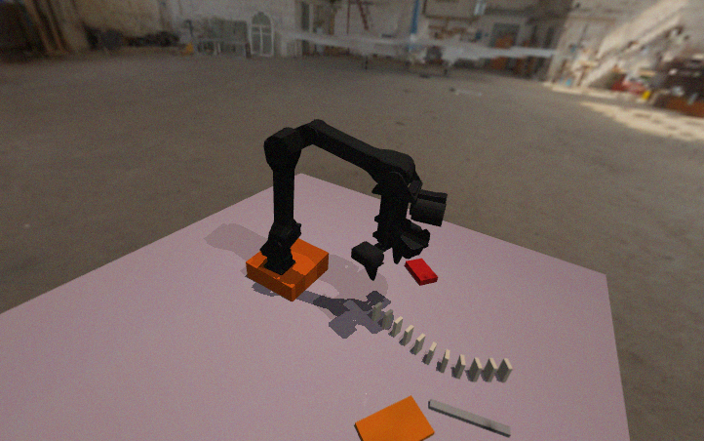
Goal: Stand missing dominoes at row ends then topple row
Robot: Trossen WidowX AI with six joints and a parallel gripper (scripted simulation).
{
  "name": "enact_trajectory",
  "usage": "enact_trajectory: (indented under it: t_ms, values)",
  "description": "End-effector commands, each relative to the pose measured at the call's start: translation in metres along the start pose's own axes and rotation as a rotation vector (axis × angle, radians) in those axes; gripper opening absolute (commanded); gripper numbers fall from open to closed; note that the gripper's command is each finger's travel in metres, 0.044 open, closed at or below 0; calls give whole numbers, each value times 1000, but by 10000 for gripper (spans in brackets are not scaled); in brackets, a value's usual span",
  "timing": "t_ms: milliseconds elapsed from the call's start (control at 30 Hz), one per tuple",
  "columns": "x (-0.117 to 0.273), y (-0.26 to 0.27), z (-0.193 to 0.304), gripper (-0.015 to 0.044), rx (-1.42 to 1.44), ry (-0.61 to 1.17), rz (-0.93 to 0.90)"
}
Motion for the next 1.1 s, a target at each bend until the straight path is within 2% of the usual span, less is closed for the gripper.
enact_trajectory:
  t_ms: [0, 467, 1067]
  values:
    - [-6, 0, 4, 361, 129, 13, 5]
    - [-61, 0, 38, 0, 1493, 18, -4]
    - [-63, -1, 40, 0, 1556, 18, -4]
Point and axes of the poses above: the point midway between the two fingers, 35 mm back from their tips, its own x axis back along the fingers, its own y axis across the jaws, z = x × y, the point moved 3 cm from there along x, back along the fingers
